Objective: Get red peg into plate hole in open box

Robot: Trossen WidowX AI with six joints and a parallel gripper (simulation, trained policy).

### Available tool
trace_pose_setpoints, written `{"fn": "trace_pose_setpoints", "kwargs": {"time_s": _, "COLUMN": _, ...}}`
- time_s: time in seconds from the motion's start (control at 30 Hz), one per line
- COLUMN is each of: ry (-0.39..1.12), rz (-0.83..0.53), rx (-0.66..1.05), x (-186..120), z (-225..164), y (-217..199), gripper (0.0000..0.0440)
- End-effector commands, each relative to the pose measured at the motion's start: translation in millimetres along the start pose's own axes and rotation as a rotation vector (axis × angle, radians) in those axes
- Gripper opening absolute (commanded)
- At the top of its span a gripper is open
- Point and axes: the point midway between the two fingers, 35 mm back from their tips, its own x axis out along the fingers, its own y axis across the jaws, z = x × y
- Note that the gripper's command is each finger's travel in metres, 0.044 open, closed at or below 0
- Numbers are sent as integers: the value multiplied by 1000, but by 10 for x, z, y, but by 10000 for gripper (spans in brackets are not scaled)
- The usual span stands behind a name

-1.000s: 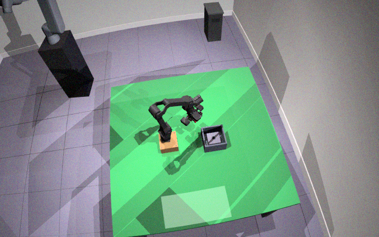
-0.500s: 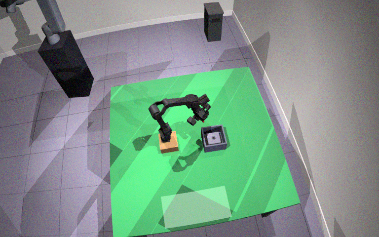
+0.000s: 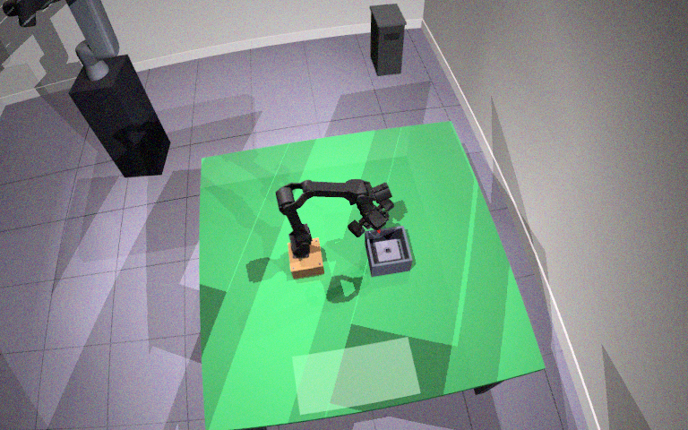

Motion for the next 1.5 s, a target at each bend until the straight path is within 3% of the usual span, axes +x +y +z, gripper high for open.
{"fn": "trace_pose_setpoints", "kwargs": {"time_s": 0.0, "ry": 1, "rz": -9, "rx": 22, "x": 84, "z": 128, "y": -9, "gripper": 1}}
{"fn": "trace_pose_setpoints", "kwargs": {"time_s": 0.8, "ry": 64, "rz": -65, "rx": 98, "x": 657, "z": 486, "y": -80, "gripper": 24}}
{"fn": "trace_pose_setpoints", "kwargs": {"time_s": 1.0, "ry": 78, "rz": -99, "rx": 72, "x": 825, "z": 502, "y": -120, "gripper": 147}}
{"fn": "trace_pose_setpoints", "kwargs": {"time_s": 1.23, "ry": 79, "rz": -117, "rx": 58, "x": 895, "z": 598, "y": -70, "gripper": 170}}
{"fn": "trace_pose_setpoints", "kwargs": {"time_s": 1.47, "ry": 68, "rz": -107, "rx": 35, "x": 934, "z": 770, "y": 45, "gripper": 306}}
